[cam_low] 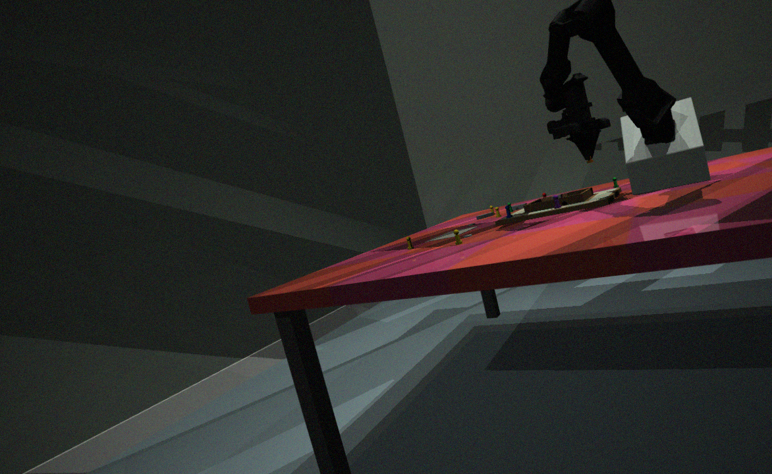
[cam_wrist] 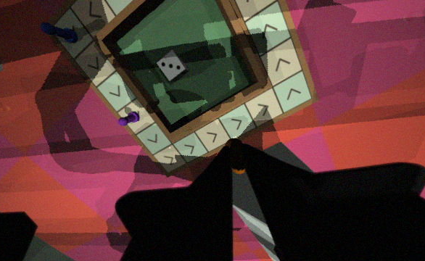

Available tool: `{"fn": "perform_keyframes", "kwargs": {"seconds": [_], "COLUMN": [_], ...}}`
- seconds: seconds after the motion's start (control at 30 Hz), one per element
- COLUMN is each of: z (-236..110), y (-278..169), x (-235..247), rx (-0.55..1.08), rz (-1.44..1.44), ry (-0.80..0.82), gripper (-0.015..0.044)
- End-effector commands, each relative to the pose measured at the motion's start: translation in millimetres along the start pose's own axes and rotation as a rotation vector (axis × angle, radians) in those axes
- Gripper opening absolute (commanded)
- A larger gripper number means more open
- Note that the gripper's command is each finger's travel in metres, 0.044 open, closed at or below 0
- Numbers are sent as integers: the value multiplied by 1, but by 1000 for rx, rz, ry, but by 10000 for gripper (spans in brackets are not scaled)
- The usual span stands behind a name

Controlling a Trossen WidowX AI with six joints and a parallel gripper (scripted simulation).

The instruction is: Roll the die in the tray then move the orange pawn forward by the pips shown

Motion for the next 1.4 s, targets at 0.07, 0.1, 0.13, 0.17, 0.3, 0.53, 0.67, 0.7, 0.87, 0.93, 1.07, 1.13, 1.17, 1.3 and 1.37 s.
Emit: {"fn": "perform_keyframes", "kwargs": {"seconds": [0.07, 0.1, 0.13, 0.17, 0.3, 0.53, 0.67, 0.7, 0.87, 0.93, 1.07, 1.13, 1.17, 1.3, 1.37], "z": [16, 18, 21, 23, 34, 43, 50, 53, 75, 78, 79, 80, 81, 87, 90], "y": [5, 5, 6, 7, 8, 8, 9, 9, 8, 8, 8, 8, 8, 8, 8], "x": [-24, -27, -31, -34, -47, -59, -59, -59, -59, -58, -58, -58, -58, -58, -58], "rx": [3, 3, 3, 3, 3, 3, 3, 3, 3, 4, 4, 4, 4, 4, 4], "rz": [1, 1, 1, 1, 0, -1, 0, 0, -1, -1, -1, -1, -1, -1, -1], "ry": [-2, -2, -2, -2, -1, 0, 0, 0, 2, 2, 2, 2, 2, 2, 2], "gripper": [0, 0, 0, 0, 0, 0, 0, 0, 0, 0, 0, 0, 0, 0, 0]}}
Point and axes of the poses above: the point midway between the two fingers, 35 mm back from their tips, its own z axis out along the fingers, its own x axis across the jaws, y = z × x, the point moved 6 cm from there along -z, back along the fingers, and after that the axes turned 1 degree about z, right-handed, at the moved point
